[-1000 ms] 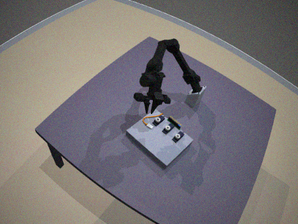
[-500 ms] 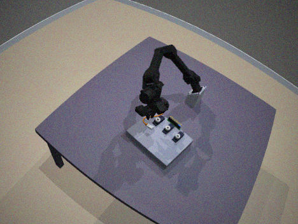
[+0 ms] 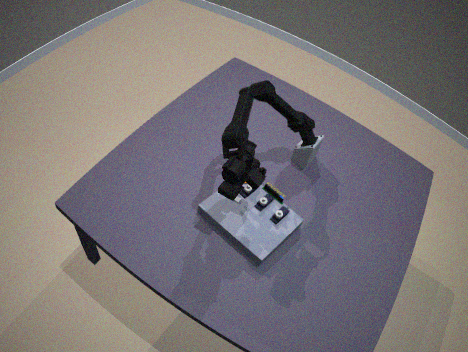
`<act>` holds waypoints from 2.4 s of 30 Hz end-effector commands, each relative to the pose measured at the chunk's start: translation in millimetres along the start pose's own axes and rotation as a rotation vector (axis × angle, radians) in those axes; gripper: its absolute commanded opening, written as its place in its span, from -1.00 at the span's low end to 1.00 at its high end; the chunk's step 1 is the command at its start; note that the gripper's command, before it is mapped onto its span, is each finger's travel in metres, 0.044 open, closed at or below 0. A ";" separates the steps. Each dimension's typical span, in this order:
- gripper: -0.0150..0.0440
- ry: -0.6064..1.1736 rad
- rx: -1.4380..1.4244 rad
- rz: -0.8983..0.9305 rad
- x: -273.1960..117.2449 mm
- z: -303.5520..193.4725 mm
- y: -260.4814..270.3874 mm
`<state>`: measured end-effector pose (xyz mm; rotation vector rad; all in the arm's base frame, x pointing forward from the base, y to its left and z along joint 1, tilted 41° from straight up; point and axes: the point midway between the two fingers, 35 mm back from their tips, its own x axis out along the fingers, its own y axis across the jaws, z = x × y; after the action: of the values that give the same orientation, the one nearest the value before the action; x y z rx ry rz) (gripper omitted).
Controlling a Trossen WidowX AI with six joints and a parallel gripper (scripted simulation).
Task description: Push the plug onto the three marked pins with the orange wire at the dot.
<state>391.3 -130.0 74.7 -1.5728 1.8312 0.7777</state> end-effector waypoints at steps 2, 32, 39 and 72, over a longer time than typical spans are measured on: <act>-0.10 0.008 -0.009 0.000 10.6 -2.5 -1.5; -0.49 0.009 -0.008 0.000 32.9 -2.8 -1.6; -0.49 0.007 -0.009 0.000 -4.5 -2.2 -2.3; -0.49 -0.022 0.645 0.002 -29.9 81.2 46.7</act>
<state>360.0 -52.1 51.0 -1.1824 1.8277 0.2205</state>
